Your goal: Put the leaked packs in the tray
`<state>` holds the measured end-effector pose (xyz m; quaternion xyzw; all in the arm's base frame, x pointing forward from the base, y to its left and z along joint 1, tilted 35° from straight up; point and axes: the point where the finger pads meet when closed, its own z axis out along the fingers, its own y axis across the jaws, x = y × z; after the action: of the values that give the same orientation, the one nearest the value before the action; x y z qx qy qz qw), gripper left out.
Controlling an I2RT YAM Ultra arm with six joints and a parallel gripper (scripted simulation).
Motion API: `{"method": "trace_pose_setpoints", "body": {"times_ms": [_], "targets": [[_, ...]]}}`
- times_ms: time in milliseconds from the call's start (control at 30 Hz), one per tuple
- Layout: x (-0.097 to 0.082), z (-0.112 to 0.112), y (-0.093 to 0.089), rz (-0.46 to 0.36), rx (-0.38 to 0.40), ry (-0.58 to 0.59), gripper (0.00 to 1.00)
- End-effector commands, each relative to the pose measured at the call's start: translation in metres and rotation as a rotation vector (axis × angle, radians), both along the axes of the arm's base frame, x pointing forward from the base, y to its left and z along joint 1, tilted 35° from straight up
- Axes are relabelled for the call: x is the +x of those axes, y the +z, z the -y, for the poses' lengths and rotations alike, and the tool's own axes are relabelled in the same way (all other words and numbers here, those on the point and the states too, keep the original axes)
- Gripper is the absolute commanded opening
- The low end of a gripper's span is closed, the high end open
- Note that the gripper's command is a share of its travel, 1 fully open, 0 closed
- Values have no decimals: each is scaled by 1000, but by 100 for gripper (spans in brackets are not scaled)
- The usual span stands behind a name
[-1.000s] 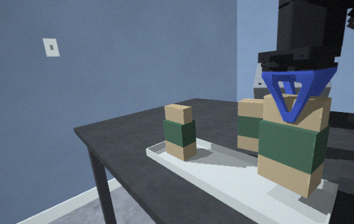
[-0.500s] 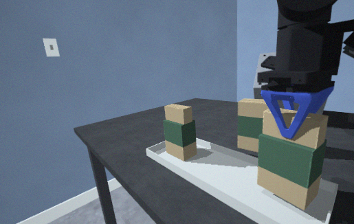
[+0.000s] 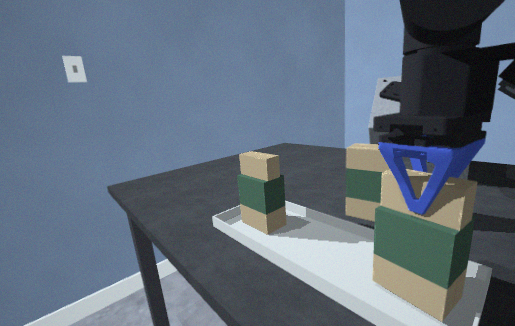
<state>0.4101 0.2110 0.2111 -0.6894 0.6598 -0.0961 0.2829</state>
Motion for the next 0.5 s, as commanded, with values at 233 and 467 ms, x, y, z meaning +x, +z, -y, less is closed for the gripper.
{"method": "trace_pose_setpoints", "body": {"times_ms": [233, 467], "targets": [[2, -3, 16, 38, 24, 10, 26], [2, -3, 16, 38, 24, 10, 26]]}}
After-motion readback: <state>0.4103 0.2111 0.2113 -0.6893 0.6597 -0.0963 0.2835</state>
